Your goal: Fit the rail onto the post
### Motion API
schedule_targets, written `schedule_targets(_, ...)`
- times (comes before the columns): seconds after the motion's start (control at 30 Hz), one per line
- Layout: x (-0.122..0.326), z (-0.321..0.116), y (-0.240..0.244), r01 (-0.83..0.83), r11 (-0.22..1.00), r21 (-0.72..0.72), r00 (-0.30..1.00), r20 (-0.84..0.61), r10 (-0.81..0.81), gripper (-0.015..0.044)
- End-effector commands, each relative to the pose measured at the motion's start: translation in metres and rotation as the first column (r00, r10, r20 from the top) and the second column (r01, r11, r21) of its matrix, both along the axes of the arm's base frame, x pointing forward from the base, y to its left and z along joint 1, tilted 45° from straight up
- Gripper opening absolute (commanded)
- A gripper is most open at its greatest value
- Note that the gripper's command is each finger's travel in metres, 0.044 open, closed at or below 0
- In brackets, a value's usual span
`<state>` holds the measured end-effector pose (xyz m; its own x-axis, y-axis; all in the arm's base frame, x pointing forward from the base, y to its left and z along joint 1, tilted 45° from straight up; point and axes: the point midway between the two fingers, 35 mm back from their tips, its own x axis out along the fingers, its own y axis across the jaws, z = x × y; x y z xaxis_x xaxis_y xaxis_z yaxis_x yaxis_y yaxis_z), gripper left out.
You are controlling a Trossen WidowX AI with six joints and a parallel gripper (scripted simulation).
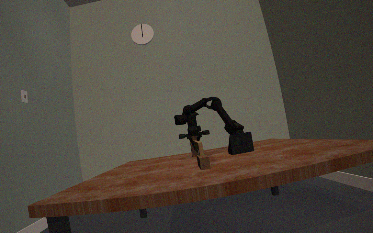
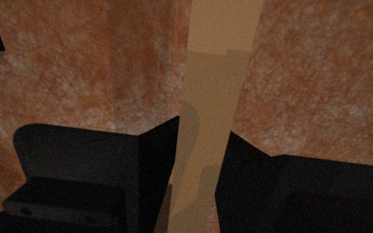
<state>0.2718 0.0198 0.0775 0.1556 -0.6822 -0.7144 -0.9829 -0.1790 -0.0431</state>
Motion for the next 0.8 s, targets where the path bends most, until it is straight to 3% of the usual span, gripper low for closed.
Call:
schedule_targets(0.0, 0.0001, 0.0014, -0.0008, -0.003, 1.0, 0.0, 1.0, -0.002, 0.003, 0.0)
schedule_targets(0.77, 0.001, 0.0057, -0.0064, -0.003, 1.0, 0.0, 1.0, -0.002, 0.003, 0.0)
